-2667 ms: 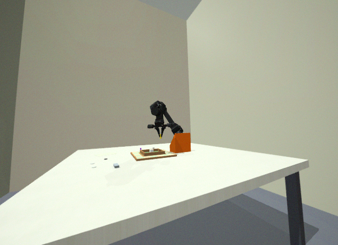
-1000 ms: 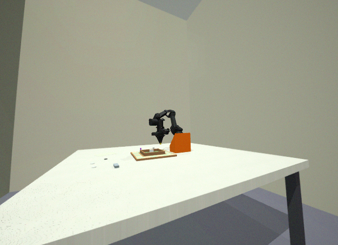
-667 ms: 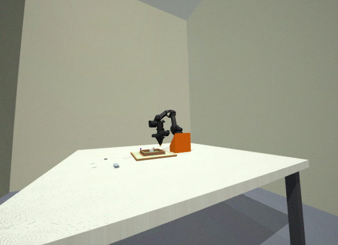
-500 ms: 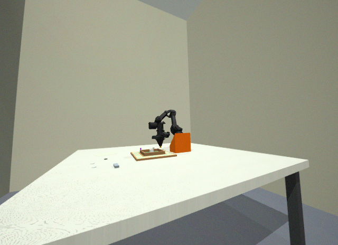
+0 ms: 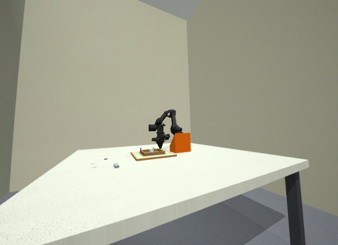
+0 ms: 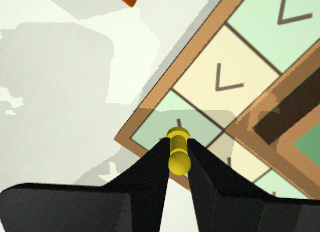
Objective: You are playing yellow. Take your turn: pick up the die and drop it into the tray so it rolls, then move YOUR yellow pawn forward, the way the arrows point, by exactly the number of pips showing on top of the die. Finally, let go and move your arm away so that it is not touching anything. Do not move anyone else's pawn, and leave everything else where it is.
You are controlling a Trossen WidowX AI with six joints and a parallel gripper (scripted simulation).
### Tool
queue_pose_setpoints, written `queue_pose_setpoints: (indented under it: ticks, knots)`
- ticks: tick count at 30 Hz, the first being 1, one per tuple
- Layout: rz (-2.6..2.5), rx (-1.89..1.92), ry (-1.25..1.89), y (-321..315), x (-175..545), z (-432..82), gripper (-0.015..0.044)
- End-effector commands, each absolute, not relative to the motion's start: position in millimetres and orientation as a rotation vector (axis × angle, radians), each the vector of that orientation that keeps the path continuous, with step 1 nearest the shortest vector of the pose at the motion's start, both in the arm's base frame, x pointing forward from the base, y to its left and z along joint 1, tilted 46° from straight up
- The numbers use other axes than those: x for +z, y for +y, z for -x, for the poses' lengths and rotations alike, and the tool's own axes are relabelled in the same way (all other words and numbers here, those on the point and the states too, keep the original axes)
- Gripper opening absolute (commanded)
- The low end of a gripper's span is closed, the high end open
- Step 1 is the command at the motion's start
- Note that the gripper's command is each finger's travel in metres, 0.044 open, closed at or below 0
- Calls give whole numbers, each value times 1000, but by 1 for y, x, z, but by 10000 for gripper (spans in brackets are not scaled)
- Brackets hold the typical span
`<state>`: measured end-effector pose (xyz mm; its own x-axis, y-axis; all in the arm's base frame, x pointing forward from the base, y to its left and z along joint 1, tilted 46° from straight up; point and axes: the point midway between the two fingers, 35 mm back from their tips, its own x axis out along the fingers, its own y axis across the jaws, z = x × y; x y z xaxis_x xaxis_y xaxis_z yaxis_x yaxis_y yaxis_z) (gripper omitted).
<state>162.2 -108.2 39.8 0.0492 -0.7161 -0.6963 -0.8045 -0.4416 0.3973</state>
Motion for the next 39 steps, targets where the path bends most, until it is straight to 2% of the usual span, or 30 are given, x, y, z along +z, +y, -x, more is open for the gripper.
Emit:
queue_pose_setpoints:
  ticks: [1,10,17,21,39]
  knots:
    - [2201,1358,1603,-108,40,-162,26]
    - [2201,1359,1602,-107,41,-162,262]
    - [2200,1372,1608,-72,74,-160,440]
    - [2171,1319,1619,-69,74,-162,440]
    - [1269,89,1671,15,60,-176,440]
